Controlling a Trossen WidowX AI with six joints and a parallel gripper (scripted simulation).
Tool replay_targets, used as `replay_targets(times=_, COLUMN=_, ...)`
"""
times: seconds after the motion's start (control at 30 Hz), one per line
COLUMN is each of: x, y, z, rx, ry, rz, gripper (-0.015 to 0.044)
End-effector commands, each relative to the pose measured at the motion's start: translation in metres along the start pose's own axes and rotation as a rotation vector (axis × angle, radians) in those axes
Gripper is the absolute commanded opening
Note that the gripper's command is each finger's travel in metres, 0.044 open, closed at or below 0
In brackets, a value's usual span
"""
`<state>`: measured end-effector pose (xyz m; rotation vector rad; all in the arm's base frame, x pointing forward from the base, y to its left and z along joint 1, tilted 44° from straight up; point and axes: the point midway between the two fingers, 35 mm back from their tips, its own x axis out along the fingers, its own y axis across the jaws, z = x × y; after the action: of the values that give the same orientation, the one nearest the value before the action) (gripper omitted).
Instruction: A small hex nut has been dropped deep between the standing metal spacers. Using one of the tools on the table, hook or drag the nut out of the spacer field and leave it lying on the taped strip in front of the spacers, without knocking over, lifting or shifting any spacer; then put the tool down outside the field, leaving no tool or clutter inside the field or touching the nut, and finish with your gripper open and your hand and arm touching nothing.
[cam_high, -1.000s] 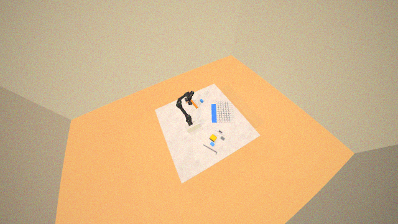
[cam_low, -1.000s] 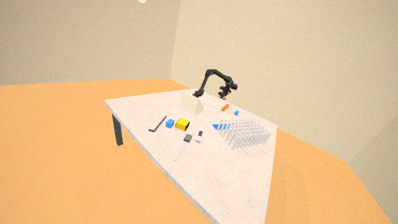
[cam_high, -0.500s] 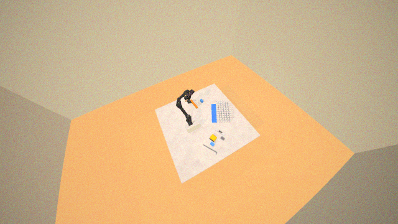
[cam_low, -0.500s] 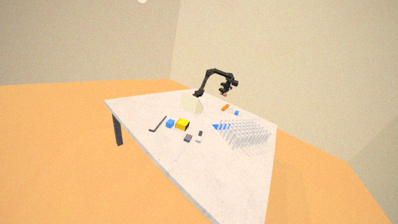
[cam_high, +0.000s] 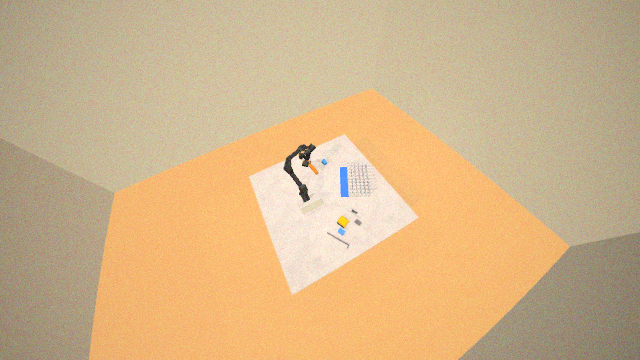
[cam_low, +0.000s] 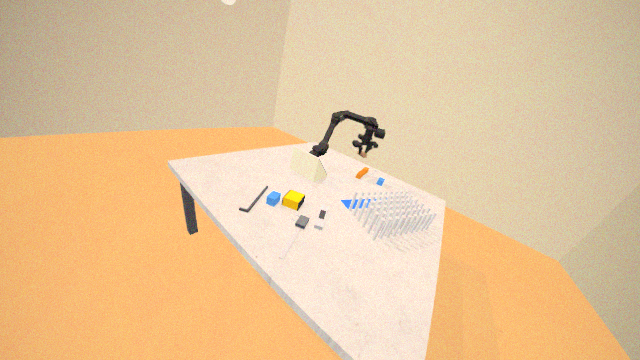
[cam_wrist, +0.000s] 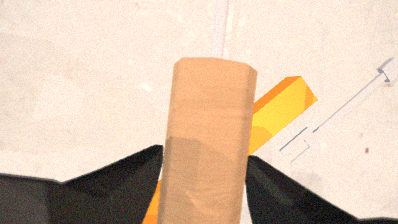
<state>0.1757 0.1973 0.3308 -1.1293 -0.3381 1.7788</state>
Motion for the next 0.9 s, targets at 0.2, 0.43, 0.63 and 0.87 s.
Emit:
replay_targets(times=0.2, x=-0.005, y=0.007, z=-0.032, rx=0.321, ry=0.089, rz=0.003, gripper=0.0)
replay_targets(times=0.43, x=-0.011, y=0.013, z=-0.052, rx=0.553, ry=0.151, rz=-0.007, gripper=0.0)
replay_targets(times=0.63, x=-0.016, y=0.019, z=-0.069, rx=0.752, ry=0.203, rz=-0.024, gripper=0.0)
replay_targets(times=0.87, x=-0.024, y=0.028, z=-0.089, rx=0.984, ry=0.263, rz=-0.053, gripper=0.0)
